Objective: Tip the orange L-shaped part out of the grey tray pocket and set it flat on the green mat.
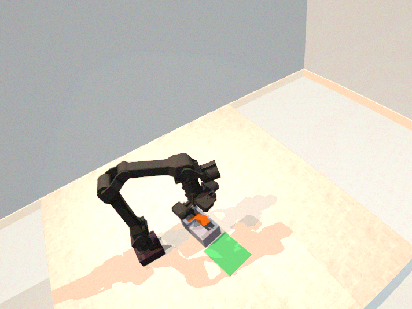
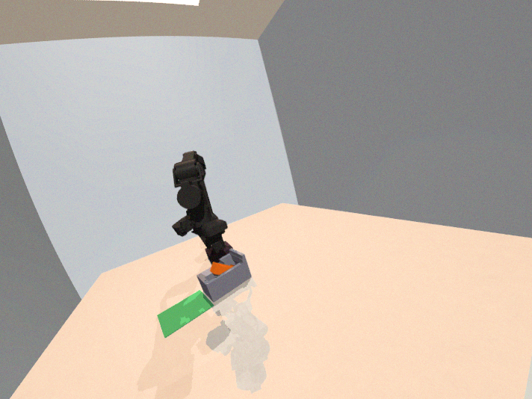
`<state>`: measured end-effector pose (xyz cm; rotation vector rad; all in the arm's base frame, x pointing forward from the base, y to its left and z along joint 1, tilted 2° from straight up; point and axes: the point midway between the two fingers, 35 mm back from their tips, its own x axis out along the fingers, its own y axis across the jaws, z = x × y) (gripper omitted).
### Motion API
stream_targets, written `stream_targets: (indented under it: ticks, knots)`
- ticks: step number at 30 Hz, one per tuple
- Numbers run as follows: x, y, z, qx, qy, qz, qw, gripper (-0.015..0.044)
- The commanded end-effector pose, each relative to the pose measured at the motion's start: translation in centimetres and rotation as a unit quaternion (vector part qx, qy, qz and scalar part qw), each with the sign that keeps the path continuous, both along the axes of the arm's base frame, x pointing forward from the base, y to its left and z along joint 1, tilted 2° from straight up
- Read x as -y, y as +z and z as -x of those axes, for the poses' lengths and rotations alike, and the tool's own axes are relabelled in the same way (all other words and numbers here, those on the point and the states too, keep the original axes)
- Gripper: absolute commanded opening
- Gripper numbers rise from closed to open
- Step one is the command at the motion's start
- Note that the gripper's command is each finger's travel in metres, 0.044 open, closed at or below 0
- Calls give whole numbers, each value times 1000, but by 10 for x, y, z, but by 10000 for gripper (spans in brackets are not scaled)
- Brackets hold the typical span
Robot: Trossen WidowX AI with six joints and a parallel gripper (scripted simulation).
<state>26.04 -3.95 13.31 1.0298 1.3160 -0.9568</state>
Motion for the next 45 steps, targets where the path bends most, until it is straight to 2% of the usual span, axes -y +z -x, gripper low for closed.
stream_targets:
  ticks: [1, 40, 45]
  knots:
    - [0, -18, 1, -10, -9, -1, 1000, 280]
    - [-1, -73, 0, -10, -9, -1, 1000, 280]
    - [-1, -70, 0, -6, -6, -1, 1000, 149]
